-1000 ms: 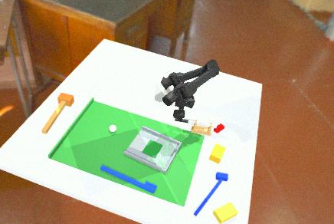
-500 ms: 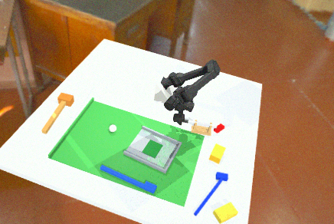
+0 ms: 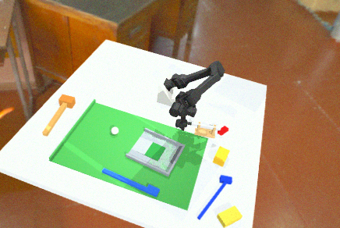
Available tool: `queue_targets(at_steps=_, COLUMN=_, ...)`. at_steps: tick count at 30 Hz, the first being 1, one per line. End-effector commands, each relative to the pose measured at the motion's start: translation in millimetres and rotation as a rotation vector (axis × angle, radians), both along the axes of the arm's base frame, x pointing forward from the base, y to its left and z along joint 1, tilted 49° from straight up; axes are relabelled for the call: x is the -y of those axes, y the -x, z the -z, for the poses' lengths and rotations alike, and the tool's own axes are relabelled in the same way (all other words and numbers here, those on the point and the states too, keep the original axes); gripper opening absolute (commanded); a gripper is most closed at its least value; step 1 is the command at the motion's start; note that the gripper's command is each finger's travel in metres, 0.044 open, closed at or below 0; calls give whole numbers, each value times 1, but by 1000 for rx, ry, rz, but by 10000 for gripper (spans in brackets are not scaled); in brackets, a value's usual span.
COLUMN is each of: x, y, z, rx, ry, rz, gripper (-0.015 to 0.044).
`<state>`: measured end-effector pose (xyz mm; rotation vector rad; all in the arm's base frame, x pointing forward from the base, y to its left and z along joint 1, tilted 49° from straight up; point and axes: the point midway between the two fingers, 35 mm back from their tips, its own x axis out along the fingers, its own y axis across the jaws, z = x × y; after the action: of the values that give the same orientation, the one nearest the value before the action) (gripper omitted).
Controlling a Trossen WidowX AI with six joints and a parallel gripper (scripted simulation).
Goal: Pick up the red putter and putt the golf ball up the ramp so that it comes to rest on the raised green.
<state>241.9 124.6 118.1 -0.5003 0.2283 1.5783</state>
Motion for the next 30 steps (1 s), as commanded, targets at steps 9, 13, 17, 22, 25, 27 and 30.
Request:
queue_targets(at_steps=9, x=-10, y=0, z=8, rx=0, ry=-1, rz=0, gripper=414)
queue_targets(at_steps=13, x=-10, y=0, z=8, rx=0, ry=-1, rz=0, gripper=309)
queue_targets(at_steps=17, x=-10, y=0, z=8, rx=0, ry=-1, rz=0, gripper=204)
queue_targets(at_steps=22, x=-10, y=0, z=8, rx=0, ry=-1, rz=0, gripper=72)
queue_targets(at_steps=25, x=-10, y=0, z=8, rx=0, ry=-1, rz=0, gripper=33)
queue_targets(at_steps=27, x=-10, y=0, z=8, rx=0, ry=-1, rz=0, gripper=20)
queue_targets(at_steps=30, x=-9, y=0, z=8, rx=-1, ry=0, rz=0, gripper=0)
